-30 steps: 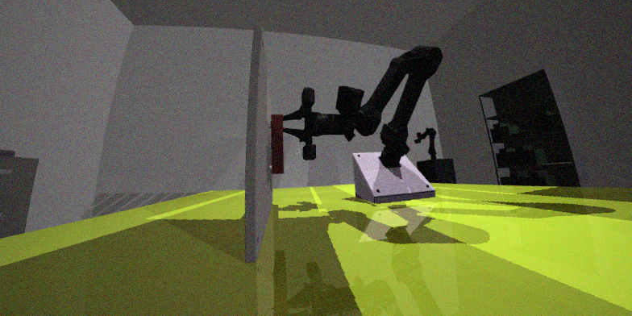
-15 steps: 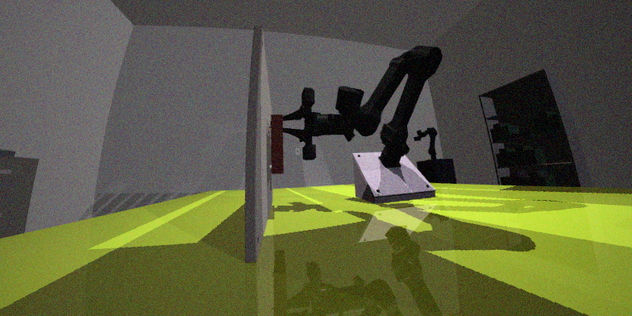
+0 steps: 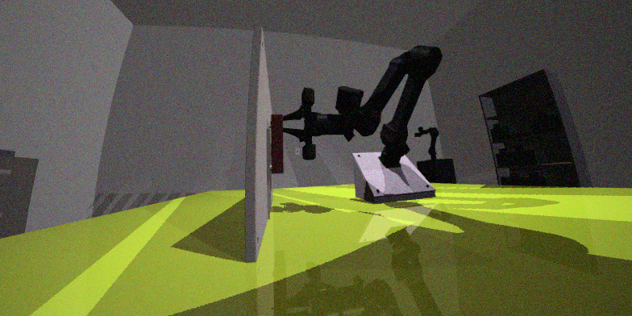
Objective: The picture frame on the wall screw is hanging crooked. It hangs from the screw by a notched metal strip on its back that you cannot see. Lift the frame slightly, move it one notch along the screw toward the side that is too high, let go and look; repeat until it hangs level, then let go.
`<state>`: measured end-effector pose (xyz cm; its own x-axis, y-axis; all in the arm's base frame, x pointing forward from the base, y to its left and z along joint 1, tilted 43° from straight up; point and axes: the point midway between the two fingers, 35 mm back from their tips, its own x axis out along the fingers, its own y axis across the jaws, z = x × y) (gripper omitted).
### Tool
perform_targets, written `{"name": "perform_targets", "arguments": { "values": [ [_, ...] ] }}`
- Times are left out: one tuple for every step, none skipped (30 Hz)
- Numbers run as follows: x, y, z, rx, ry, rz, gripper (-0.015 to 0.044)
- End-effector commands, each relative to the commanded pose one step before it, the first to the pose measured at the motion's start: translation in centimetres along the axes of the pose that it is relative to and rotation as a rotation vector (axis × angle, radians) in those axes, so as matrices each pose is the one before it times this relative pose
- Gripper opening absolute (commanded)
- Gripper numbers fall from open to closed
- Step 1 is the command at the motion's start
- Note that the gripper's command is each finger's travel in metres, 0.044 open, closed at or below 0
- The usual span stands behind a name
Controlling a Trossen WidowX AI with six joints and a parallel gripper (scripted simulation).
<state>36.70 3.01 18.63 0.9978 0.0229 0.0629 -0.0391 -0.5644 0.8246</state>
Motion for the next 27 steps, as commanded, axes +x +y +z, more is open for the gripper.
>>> {"name": "perform_targets", "arguments": {
  "values": [
    [0.002, 0.175, 0.141, 0.0047, -0.00114, 0.00751, 0.0000],
    [0.000, -0.004, 0.045, 0.0000, 0.00000, -0.00001, 0.0000],
    [0.000, 0.004, 0.055, 0.0000, 0.00000, -0.00001, 0.0000],
    [0.000, 0.018, 0.061, 0.0000, 0.00000, -0.00001, 0.0000],
    [0.000, 0.022, 0.052, 0.0000, 0.00000, -0.00001, 0.0000],
    [0.000, 0.021, 0.050, 0.0000, 0.00000, -0.00001, 0.0000],
    [0.000, 0.021, 0.049, 0.0000, 0.00000, -0.00001, 0.0000],
    [0.000, -0.016, 0.014, 0.0000, 0.00000, -0.00001, 0.0000],
    [0.000, -0.026, 0.007, 0.0000, 0.00000, 0.00000, 0.0000],
    [0.000, -0.034, 0.007, 0.0000, 0.00000, 0.00000, 0.0000],
    [0.000, -0.041, 0.009, 0.0000, 0.00000, -0.00001, 0.0000],
    [-0.001, -0.026, 0.018, 0.0000, 0.00000, 0.00000, 0.0000],
    [0.000, 0.007, 0.001, 0.0000, 0.00000, 0.00000, 0.0000],
    [0.000, 0.014, 0.001, 0.0000, 0.00000, 0.00000, 0.0000],
    [0.000, 0.023, 0.004, 0.0000, 0.00000, 0.00000, 0.0000],
    [0.000, 0.026, 0.006, 0.0000, 0.00000, 0.00000, 0.0000],
    [0.000, 0.025, 0.018, 0.0000, 0.00000, 0.00000, 0.0000],
    [0.000, -0.008, 0.003, 0.0000, 0.00000, 0.00000, 0.0000],
    [0.000, -0.014, 0.004, 0.0000, 0.00000, 0.00000, 0.0000],
    [0.000, -0.016, 0.014, 0.0000, 0.00000, 0.00000, 0.0000],
    [0.000, 0.005, 0.014, 0.0000, 0.00000, 0.00000, 0.0000],
    [0.000, -0.005, 0.000, 0.0000, 0.00000, 0.00000, 0.0000],
    [0.000, -0.011, 0.000, 0.0000, 0.00000, 0.00000, 0.0000],
    [0.000, -0.016, -0.001, 0.0000, 0.00000, 0.00000, 0.0000],
    [0.000, -0.021, -0.001, 0.0000, 0.00000, 0.00000, 0.0000],
    [0.000, -0.026, -0.001, 0.0000, 0.00000, 0.00000, 0.0000],
    [0.000, -0.030, -0.001, 0.0000, 0.00000, 0.00000, 0.0000]
  ]
}}
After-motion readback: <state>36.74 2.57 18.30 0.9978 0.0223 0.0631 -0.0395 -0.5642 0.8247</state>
